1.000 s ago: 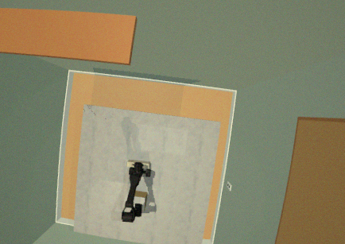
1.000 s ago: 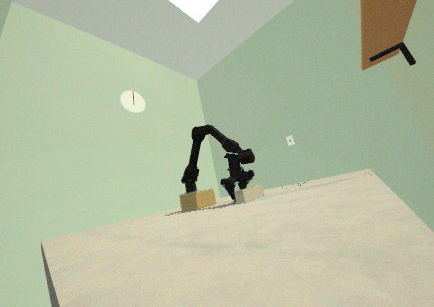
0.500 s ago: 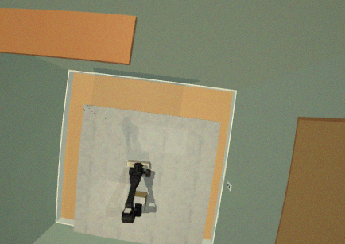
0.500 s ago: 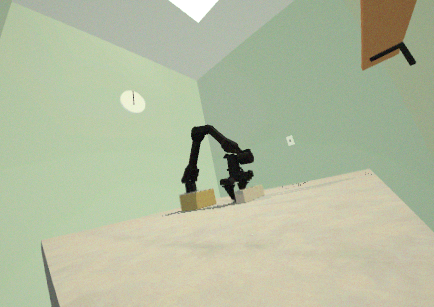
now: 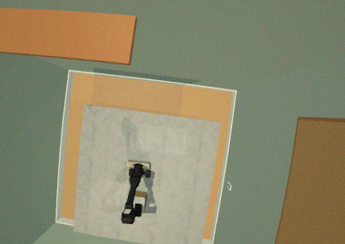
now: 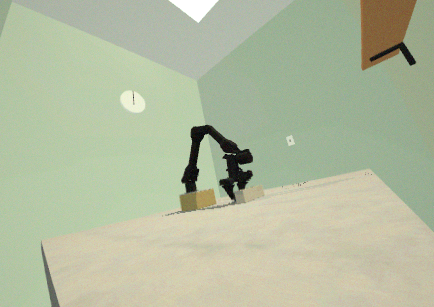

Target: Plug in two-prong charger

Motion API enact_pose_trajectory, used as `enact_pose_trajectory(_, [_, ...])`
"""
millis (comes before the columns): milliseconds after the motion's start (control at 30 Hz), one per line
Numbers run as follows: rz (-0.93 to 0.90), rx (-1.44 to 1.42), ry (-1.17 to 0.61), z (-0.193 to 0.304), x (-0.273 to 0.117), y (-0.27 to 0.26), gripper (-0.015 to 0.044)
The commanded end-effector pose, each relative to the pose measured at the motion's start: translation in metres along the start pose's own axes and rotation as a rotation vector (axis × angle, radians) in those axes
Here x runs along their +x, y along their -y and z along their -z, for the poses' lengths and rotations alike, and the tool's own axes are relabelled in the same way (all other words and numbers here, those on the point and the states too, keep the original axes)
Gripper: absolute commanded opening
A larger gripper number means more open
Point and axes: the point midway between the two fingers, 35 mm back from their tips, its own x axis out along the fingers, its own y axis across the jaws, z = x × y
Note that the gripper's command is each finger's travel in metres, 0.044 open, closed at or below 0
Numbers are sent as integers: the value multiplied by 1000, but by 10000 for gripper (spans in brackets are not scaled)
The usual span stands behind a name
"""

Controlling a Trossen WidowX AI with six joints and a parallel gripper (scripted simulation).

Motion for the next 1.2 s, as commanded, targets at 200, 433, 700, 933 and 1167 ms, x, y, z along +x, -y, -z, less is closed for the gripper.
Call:
enact_pose_trajectory(200, [0,1,9,3,0,0,440])
enact_pose_trajectory(433, [0,1,9,10,0,0,440])
enact_pose_trajectory(700, [0,1,9,19,1,0,440])
enact_pose_trajectory(933, [0,1,9,26,2,0,440])
enact_pose_trajectory(1167, [0,1,9,33,3,0,440])
